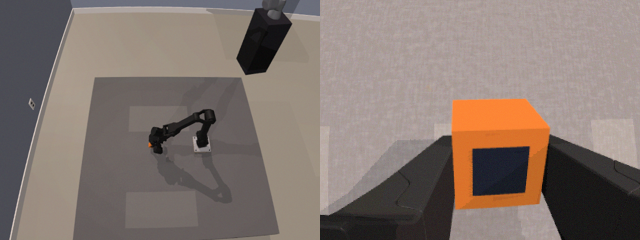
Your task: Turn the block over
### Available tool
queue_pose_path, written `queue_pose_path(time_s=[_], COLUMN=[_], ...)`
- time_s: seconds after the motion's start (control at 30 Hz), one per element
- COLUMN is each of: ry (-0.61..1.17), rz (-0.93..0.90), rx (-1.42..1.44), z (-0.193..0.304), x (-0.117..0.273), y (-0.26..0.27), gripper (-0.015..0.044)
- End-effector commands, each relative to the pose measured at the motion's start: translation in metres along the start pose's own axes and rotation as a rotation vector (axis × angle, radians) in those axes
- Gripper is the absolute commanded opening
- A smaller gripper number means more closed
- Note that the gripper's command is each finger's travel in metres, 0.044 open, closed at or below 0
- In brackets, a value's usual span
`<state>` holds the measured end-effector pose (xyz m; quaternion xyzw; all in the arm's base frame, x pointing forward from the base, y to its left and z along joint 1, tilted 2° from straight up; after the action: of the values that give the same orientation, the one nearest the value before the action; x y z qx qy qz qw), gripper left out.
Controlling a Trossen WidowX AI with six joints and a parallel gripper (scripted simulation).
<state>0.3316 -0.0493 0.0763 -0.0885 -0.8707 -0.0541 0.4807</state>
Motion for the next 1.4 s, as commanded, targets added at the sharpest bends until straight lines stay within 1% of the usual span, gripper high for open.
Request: queue_pose_path(time_s=[0.0, 0.47, 0.93, 1.37], ry=[-0.045, -0.261, -0.468, -0.499], rz=[0.003, 0.010, -0.003, -0.004], rx=[-0.002, 0.018, -0.001, -0.002], z=[0.005, 0.017, 0.035, 0.036], x=[-0.008, -0.027, -0.022, -0.022], y=[0.000, -0.002, -0.001, -0.001], gripper=[0.0000, 0.0000, 0.0000, 0.0000])
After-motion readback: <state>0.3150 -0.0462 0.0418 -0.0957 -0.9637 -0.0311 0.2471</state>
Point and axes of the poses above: the point midway between the two fingers, 35 mm back from their tips, its own x axis back along the fingers, its own y axis across the jaws, z = x × y, the point moved 3 cm from there along x, back along the fingers, and after that the axes turned 1 degree about -x, right-handed, at the moved point
